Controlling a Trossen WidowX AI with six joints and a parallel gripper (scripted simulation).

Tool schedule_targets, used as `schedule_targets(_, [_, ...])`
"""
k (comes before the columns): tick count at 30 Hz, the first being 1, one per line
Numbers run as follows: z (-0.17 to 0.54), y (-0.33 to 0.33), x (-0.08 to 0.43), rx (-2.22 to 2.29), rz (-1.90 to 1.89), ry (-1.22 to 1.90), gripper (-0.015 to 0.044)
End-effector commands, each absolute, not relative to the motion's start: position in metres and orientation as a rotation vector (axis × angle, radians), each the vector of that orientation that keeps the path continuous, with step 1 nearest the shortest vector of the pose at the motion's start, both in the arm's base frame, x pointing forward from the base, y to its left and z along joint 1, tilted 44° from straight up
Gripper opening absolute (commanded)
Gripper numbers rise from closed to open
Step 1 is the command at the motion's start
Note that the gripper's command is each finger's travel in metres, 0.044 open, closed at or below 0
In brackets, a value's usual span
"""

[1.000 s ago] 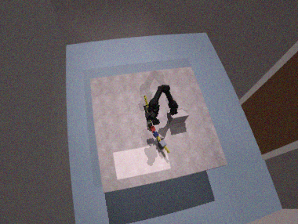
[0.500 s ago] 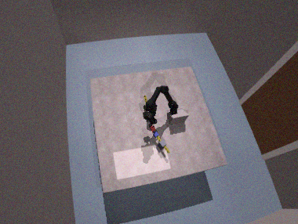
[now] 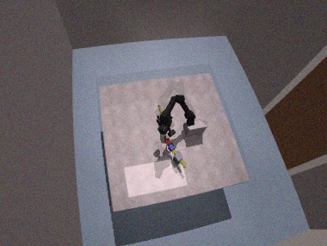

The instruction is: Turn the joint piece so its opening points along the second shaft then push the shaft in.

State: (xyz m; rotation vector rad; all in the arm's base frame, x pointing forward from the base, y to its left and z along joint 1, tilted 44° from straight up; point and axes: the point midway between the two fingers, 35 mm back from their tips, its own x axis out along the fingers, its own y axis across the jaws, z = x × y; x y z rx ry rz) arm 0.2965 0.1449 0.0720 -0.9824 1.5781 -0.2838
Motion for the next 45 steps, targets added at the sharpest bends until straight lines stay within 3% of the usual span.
schedule_targets(1, [0.069,0.142,0.296,-1.117,-0.182,1.623,0.0440])
schedule_targets(38, [0.050,0.128,0.296,-2.016,0.775,1.799,0.0440])
schedule_targets(45, [0.050,0.128,0.296,-2.030,0.795,1.800,0.0440])
